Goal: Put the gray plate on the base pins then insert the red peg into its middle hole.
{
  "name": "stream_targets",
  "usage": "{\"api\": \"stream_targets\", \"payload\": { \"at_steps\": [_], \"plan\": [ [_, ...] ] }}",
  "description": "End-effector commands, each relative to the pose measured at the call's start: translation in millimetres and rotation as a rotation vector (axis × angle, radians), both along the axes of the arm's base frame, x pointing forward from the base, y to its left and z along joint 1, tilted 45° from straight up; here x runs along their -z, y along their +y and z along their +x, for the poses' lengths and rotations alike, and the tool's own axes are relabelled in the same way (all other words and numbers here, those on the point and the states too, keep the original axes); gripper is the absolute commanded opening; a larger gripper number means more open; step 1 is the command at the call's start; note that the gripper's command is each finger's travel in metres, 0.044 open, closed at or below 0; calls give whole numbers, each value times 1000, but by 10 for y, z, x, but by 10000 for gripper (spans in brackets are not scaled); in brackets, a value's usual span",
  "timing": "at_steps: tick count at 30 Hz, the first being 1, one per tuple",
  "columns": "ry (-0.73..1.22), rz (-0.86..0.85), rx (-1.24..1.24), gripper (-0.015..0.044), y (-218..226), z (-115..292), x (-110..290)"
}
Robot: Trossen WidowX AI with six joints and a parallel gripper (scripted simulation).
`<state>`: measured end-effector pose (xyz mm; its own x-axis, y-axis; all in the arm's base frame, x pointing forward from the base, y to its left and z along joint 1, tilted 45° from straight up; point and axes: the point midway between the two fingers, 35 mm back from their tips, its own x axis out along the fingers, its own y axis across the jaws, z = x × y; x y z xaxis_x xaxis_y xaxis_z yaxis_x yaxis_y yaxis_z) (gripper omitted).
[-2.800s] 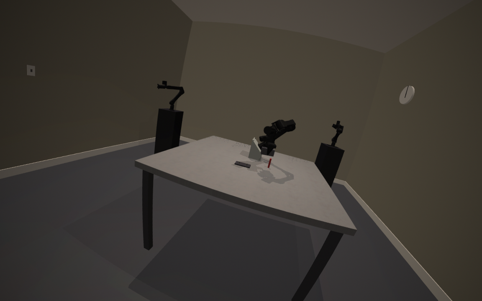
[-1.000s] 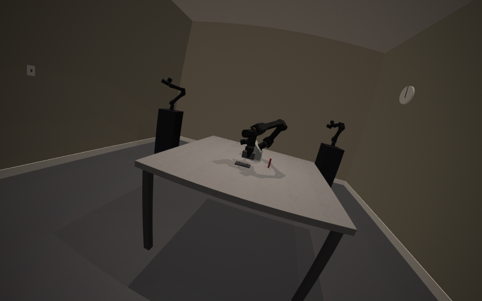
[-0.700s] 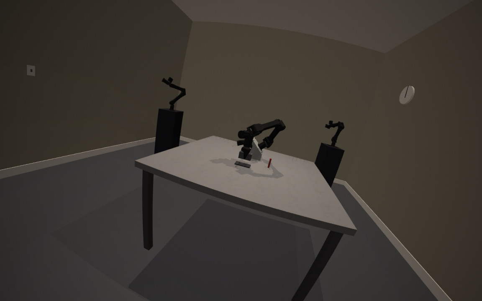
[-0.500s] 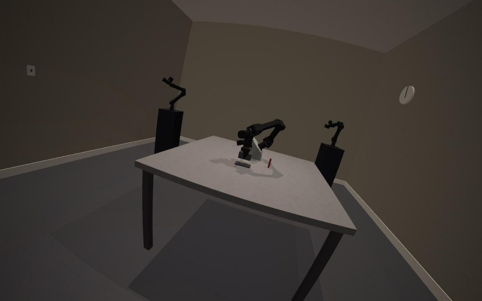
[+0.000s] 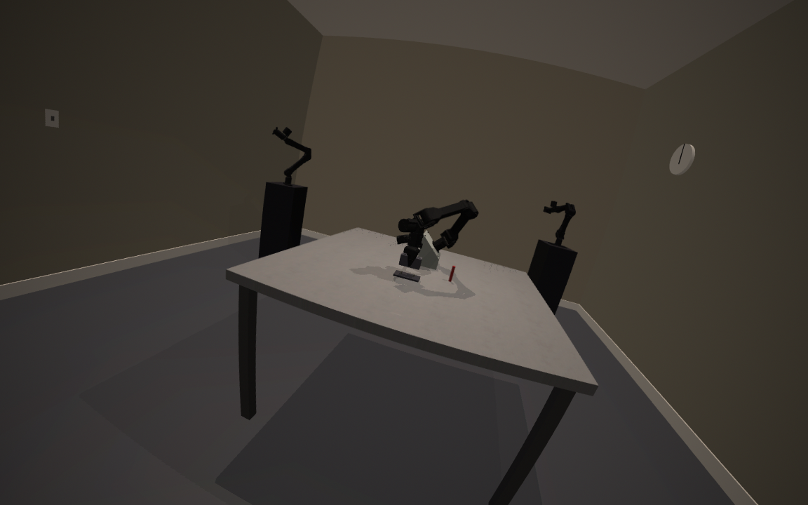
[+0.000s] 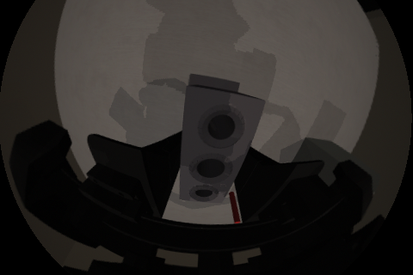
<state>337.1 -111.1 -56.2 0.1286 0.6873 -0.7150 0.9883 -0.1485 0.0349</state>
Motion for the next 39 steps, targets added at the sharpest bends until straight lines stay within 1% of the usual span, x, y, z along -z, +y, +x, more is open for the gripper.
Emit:
{"api": "stream_targets", "payload": {
  "at_steps": [1, 26, 34, 39],
  "plan": [
    [5, -2, 4, 0, 1, -4, 19],
    [4, 0, 4, 0, 262, 44, 287],
    [-2, -6, -4, 0, 243, 56, 265],
    [-2, -6, -4, 131, 243, 56, 265]
  ]
}}
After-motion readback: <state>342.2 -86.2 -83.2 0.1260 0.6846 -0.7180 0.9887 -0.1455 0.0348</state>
